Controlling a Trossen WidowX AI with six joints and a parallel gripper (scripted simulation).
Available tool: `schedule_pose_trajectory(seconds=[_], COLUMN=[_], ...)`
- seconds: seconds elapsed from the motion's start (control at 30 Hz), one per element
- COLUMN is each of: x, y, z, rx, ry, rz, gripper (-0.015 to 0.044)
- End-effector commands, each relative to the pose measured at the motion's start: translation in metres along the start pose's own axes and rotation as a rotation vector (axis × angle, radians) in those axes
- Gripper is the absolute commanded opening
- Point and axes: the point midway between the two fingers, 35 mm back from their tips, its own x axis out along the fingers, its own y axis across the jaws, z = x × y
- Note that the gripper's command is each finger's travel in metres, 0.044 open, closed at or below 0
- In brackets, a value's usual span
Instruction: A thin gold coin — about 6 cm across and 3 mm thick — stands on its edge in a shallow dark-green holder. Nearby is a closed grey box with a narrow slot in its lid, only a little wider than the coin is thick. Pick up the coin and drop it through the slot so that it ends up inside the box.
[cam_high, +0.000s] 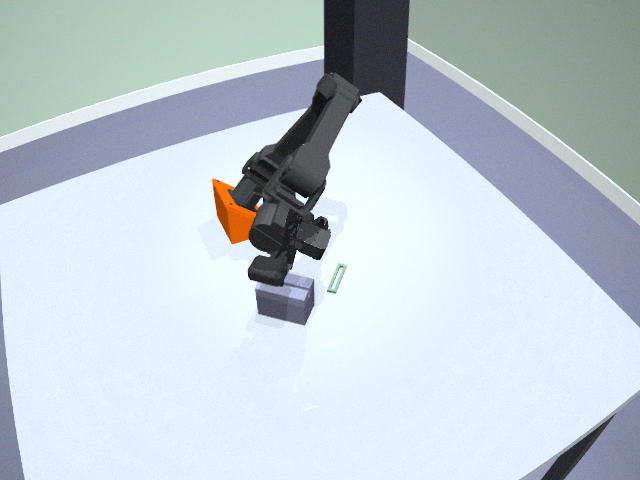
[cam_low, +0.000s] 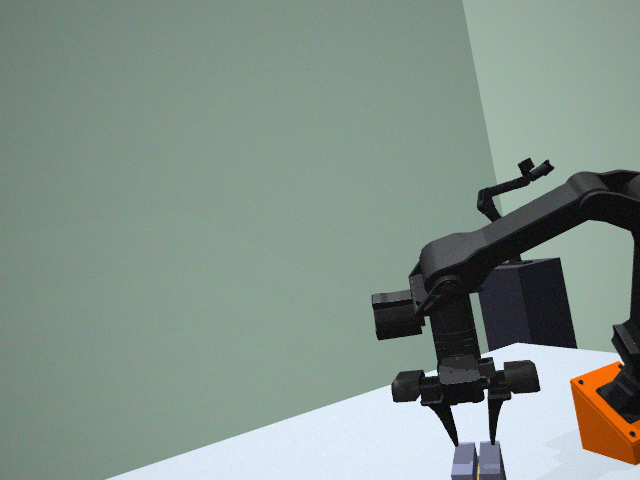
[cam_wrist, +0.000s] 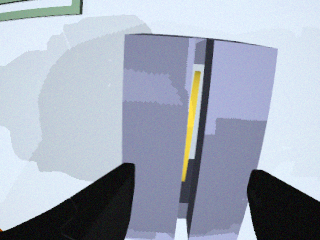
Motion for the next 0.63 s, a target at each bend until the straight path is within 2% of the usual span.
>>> schedule_pose_trajectory(seconds=[0.0,0.1,0.2,0.27,0.6], x=[-0.012,-0.017,-0.049,-0.058,-0.058], y=[-0.001,-0.001,0.001,0.003,0.003], z=[0.0,0.0,-0.001,-0.001,-0.001], rx=[-0.004,-0.003,0.0,0.0,0.0], ry=[0.002,0.002,-0.002,-0.004,-0.004], rz=[-0.006,-0.006,-0.003,-0.001,-0.001], gripper=[0.0292,0.0371,0.044,0.044,0.044])
